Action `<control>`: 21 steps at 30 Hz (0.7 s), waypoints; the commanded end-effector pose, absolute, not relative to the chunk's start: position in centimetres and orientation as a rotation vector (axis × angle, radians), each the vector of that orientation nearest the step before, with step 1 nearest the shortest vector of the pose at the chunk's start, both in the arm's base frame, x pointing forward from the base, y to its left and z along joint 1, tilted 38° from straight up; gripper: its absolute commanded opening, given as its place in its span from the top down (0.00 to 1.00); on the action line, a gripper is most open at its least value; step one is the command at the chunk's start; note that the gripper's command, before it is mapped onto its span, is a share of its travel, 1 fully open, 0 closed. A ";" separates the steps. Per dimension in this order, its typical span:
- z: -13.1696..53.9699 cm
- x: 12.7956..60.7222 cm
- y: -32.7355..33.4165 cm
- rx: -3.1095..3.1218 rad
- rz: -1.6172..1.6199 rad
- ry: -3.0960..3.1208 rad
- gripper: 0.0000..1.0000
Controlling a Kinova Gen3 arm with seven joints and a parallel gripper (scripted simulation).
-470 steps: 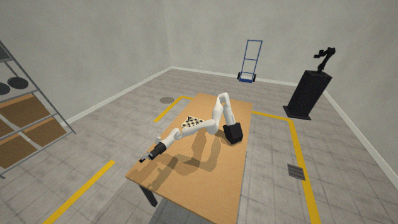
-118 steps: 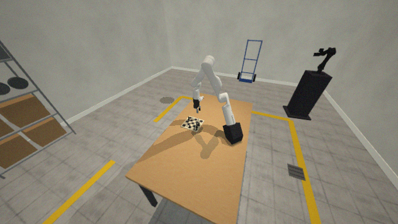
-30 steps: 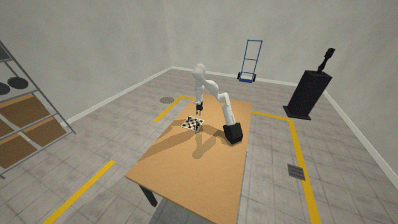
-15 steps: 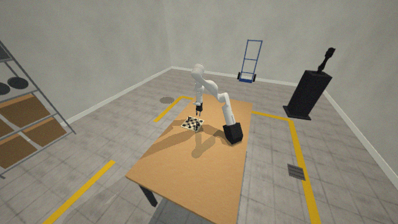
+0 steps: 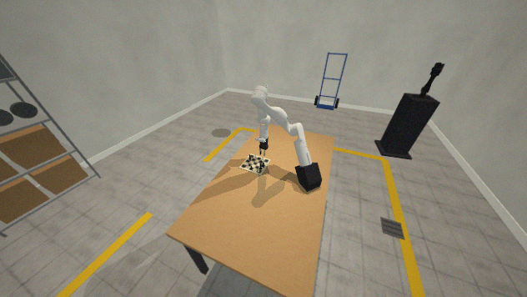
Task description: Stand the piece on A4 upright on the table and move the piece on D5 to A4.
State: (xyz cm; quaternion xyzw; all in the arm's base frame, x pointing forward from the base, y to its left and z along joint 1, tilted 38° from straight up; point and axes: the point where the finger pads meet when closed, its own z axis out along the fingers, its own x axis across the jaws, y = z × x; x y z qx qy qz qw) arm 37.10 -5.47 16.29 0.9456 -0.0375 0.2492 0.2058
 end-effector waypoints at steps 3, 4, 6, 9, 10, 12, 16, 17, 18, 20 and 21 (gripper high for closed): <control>15.8 37.2 -6.1 2.635 0.690 -0.119 0.27; 15.7 37.3 -6.1 2.635 0.690 -0.119 0.27; 15.6 37.3 -6.2 2.635 0.690 -0.119 0.27; 15.4 37.4 -6.2 2.635 0.690 -0.119 0.27; 15.4 37.5 -6.3 2.635 0.690 -0.119 0.27; 15.2 37.6 -6.3 2.635 0.690 -0.119 0.27; 15.0 37.7 -6.4 2.635 0.690 -0.119 0.27; 15.0 37.7 -6.4 2.635 0.690 -0.119 0.27; 15.0 37.7 -6.5 2.635 0.690 -0.119 0.27; 14.9 37.7 -6.5 2.635 0.690 -0.119 0.27; 14.9 37.7 -6.5 2.635 0.690 -0.119 0.27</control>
